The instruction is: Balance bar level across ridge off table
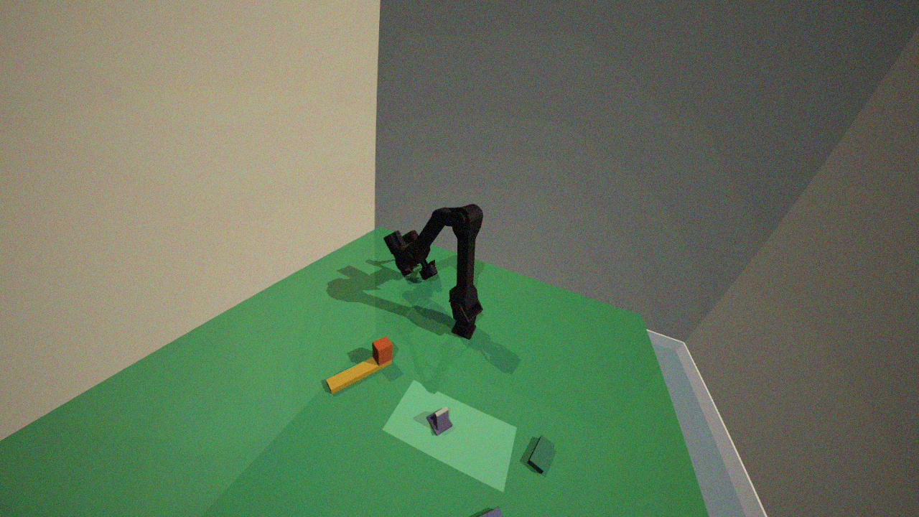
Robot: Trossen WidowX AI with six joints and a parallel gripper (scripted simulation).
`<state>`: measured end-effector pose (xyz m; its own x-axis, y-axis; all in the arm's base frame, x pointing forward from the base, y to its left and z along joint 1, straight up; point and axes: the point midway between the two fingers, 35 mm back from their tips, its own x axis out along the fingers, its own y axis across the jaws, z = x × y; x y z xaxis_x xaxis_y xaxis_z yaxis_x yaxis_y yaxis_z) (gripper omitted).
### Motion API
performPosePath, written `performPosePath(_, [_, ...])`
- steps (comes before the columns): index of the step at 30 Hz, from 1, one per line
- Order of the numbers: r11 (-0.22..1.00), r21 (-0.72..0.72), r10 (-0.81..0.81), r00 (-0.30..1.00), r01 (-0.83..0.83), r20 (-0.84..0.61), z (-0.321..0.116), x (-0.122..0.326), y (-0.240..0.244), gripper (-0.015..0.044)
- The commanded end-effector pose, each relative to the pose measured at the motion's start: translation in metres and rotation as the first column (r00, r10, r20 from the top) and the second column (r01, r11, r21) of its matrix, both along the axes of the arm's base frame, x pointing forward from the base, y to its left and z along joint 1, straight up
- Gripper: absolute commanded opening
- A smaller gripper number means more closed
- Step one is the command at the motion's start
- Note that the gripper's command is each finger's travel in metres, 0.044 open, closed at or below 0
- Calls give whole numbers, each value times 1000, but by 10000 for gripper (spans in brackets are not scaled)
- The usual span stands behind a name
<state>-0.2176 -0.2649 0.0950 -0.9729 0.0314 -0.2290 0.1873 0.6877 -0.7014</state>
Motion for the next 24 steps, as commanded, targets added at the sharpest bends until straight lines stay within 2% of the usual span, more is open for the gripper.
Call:
performPosePath(1, [1000,-2,3,1000,-3,2,0,1,-1,374])
performPosePath(3, [999,-17,31,999,-31,18,0,6,-9,321])
performPosePath(4, [998,-28,52,998,-51,30,-1,10,-15,315])
performPosePath(16, [948,-199,286,937,-247,202,-6,73,-74,315])
performPosePath(24, [921,-251,361,894,-298,264,-6,101,-90,315])
